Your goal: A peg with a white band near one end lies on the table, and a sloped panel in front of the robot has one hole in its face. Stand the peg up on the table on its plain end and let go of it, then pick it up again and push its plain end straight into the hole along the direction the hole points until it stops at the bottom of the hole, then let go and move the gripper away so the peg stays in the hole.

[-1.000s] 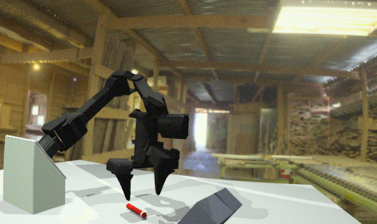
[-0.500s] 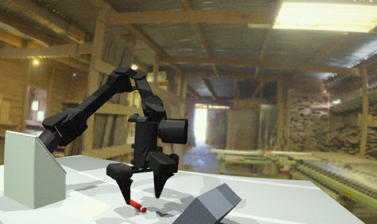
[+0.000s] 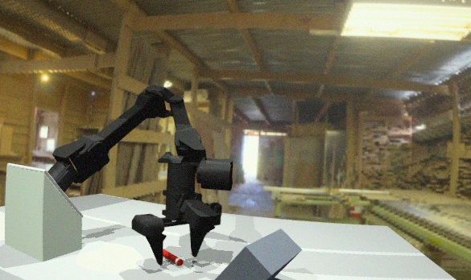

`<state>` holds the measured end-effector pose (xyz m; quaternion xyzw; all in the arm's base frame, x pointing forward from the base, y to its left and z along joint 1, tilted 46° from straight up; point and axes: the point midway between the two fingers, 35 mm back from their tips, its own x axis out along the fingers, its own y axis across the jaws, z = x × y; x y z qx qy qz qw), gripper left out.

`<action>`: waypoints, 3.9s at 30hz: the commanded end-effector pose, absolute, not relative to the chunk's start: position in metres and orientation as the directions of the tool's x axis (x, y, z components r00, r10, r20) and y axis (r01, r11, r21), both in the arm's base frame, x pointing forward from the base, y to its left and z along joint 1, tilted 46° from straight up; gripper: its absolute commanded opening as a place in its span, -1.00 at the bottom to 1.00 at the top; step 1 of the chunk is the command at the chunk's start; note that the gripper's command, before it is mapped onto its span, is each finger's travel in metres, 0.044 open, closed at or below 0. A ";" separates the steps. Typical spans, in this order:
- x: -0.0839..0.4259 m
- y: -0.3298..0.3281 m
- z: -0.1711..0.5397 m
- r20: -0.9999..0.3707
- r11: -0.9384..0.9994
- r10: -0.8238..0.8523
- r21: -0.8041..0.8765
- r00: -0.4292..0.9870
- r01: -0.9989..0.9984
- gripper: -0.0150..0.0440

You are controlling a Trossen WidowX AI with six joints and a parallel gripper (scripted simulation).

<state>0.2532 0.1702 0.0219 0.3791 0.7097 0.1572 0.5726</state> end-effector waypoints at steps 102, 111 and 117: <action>0.225 0.156 0.051 -0.744 0.663 0.486 0.656 0.459 0.362 -0.33; 0.220 0.155 0.055 -0.732 0.662 0.440 0.656 0.521 0.362 -0.33; 0.217 0.155 0.057 -0.721 0.662 0.408 0.656 0.560 0.363 -0.33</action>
